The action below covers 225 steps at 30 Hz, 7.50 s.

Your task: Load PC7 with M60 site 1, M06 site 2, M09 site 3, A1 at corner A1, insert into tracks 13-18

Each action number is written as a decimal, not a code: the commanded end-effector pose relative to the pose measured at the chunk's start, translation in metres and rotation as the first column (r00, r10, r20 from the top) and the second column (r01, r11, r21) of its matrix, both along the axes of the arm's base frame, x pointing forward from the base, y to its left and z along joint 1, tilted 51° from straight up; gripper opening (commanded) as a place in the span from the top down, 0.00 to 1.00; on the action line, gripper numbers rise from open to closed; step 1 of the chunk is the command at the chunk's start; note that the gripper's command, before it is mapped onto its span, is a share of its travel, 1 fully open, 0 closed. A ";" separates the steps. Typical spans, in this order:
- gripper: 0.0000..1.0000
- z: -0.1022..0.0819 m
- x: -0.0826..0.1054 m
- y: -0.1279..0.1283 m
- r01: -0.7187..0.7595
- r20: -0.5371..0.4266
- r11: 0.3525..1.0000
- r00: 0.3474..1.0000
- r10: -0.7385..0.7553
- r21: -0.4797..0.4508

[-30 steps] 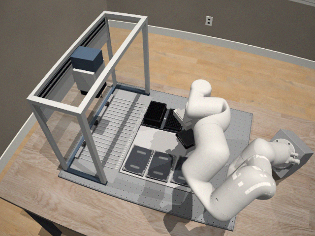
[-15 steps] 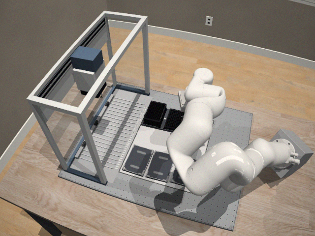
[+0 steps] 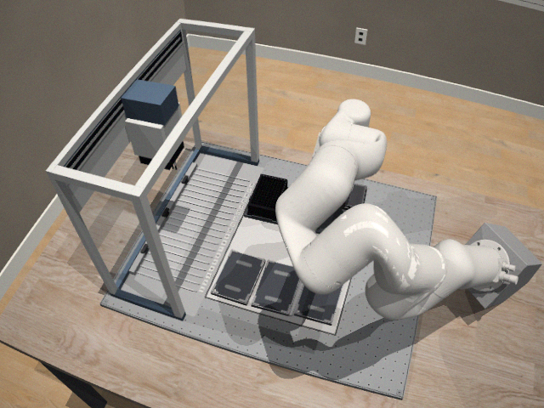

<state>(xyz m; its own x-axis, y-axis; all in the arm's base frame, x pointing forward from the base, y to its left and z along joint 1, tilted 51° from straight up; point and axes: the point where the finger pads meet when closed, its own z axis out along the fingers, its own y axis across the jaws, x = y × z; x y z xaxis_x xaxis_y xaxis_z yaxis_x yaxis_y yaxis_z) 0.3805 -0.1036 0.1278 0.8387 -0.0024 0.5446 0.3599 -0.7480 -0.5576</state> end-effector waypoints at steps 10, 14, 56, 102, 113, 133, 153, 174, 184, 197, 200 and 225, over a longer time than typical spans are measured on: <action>1.00 -0.010 0.010 -0.015 0.048 -0.059 0.998 0.997 -0.046 0.035; 1.00 -0.010 0.010 -0.015 0.136 -0.152 0.987 0.981 -0.123 0.081; 1.00 -0.010 0.010 -0.015 0.846 -0.875 0.531 0.295 -0.385 0.051; 1.00 -0.026 0.021 0.003 0.900 -0.925 0.436 0.153 -0.347 -0.015; 1.00 -0.036 0.027 0.013 0.900 -0.925 0.436 0.153 -0.347 -0.015; 1.00 -0.055 0.039 0.034 0.900 -0.926 0.436 0.153 -0.347 -0.015; 1.00 -0.070 0.049 0.051 0.900 -0.926 0.436 0.153 -0.346 -0.015; 1.00 -0.071 0.049 0.051 0.900 -0.926 0.436 0.153 -0.346 -0.015; 1.00 -0.075 0.052 0.056 0.900 -0.926 0.436 0.153 -0.346 -0.015; 1.00 -0.077 0.053 0.057 0.900 -0.926 0.436 0.153 -0.346 -0.015; 1.00 -0.077 0.053 0.057 0.900 -0.926 0.436 0.153 -0.346 -0.015; 0.00 -0.077 0.053 0.058 0.900 -0.926 0.436 0.153 -0.346 -0.015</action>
<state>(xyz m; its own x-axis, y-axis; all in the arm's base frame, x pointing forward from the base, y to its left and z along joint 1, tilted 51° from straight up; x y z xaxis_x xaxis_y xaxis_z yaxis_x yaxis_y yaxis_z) 0.4333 -0.0448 0.0501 0.3485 -0.7426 -0.5719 -0.8471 0.0118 -0.5314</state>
